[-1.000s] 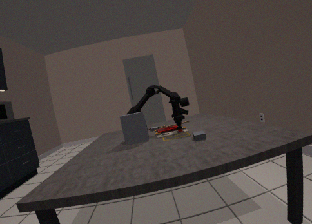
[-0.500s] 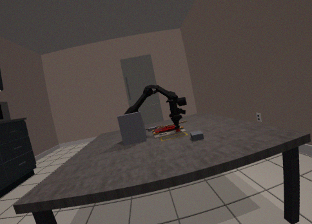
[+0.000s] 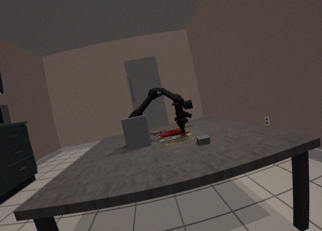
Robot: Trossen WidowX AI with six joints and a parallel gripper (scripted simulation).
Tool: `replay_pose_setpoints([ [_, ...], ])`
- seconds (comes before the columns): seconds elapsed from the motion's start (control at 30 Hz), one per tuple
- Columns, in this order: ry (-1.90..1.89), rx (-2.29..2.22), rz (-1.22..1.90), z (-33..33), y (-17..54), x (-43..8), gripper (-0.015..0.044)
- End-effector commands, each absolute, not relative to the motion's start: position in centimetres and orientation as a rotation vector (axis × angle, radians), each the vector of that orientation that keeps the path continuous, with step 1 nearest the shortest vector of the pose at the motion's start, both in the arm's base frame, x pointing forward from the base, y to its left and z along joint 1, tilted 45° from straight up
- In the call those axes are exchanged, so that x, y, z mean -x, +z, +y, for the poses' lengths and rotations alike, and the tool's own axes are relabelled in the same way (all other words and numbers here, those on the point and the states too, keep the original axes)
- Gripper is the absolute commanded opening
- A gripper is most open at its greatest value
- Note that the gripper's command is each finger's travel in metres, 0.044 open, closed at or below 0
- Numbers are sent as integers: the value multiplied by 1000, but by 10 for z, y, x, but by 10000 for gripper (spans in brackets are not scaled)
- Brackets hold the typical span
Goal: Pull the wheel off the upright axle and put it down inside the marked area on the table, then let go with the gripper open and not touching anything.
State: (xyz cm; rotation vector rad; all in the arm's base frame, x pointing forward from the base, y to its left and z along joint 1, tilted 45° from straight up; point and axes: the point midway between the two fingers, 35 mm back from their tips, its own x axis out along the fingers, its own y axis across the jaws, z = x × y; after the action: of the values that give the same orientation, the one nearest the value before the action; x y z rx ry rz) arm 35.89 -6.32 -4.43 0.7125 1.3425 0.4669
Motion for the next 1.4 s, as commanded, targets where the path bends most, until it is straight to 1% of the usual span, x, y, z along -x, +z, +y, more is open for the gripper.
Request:
replay_pose_setpoints([
  [0.0, 459, -715, 1338, -69, -40, -358, 0],
  [1.37, 457, -720, 1336, -79, -31, -355, 0],
])
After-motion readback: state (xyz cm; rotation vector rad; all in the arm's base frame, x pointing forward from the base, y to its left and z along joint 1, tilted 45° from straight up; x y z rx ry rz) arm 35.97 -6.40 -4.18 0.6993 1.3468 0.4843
